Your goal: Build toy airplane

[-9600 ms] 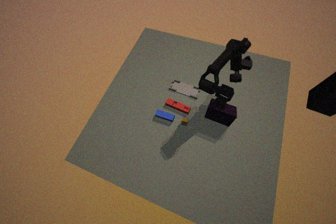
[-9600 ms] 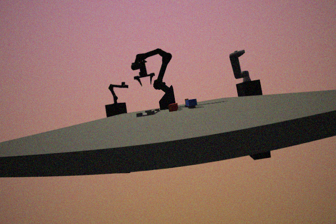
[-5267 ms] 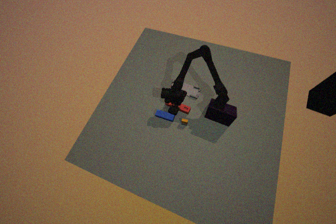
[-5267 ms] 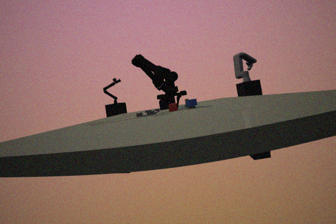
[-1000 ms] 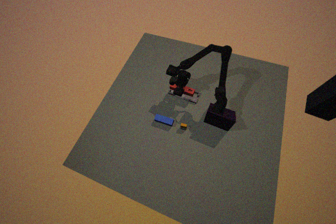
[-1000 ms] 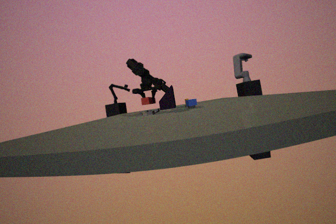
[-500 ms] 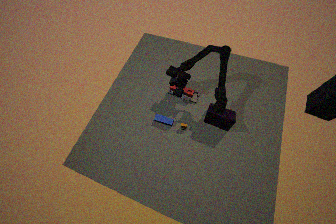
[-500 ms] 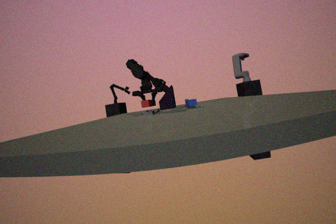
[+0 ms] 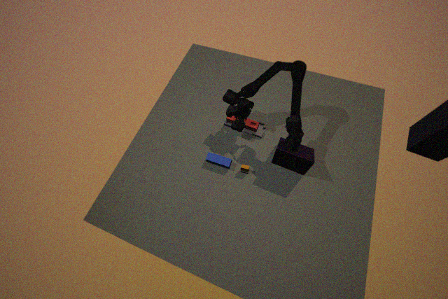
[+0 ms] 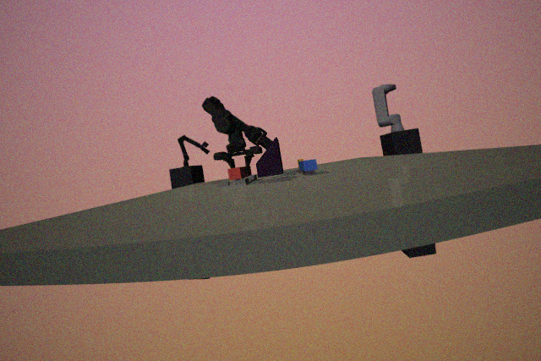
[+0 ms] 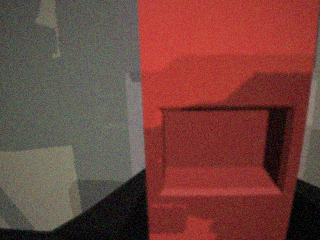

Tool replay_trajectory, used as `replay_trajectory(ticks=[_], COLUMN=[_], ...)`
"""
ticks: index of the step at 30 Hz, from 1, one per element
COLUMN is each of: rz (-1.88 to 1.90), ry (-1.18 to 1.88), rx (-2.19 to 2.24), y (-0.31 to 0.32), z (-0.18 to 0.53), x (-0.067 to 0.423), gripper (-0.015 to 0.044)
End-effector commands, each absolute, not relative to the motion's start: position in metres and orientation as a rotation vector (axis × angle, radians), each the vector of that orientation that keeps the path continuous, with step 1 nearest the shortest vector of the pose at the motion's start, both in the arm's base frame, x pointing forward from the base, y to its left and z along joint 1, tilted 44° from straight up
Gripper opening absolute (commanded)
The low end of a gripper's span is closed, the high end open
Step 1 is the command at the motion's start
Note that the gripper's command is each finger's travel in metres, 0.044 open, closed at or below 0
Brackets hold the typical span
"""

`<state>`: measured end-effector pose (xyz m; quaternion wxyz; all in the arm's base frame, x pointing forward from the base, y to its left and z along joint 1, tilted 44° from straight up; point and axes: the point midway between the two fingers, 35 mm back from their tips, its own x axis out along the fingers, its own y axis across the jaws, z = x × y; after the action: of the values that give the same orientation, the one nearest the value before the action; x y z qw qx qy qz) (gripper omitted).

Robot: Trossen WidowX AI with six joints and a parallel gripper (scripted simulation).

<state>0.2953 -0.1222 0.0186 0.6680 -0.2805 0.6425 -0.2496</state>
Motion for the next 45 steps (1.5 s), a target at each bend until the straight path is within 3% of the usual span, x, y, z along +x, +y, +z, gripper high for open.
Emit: replay_trajectory(ticks=[1,7,12,28,36,45], rz=[-0.558,-0.563,-0.563,-0.563,-0.562,-0.555], ry=[1.455,1.450,1.450,1.450,1.450,1.456], rx=[-0.634,-0.633,-0.633,-0.633,-0.632,-0.631], y=[-0.124,-0.123,-0.123,-0.123,-0.121,-0.049], z=[0.016,0.018,0.018,0.018,0.020,0.094], x=[0.294,0.295,0.295,0.295,0.295,0.290], gripper=[0.0196,0.0163,0.0032,0.0440,0.0440,0.0440])
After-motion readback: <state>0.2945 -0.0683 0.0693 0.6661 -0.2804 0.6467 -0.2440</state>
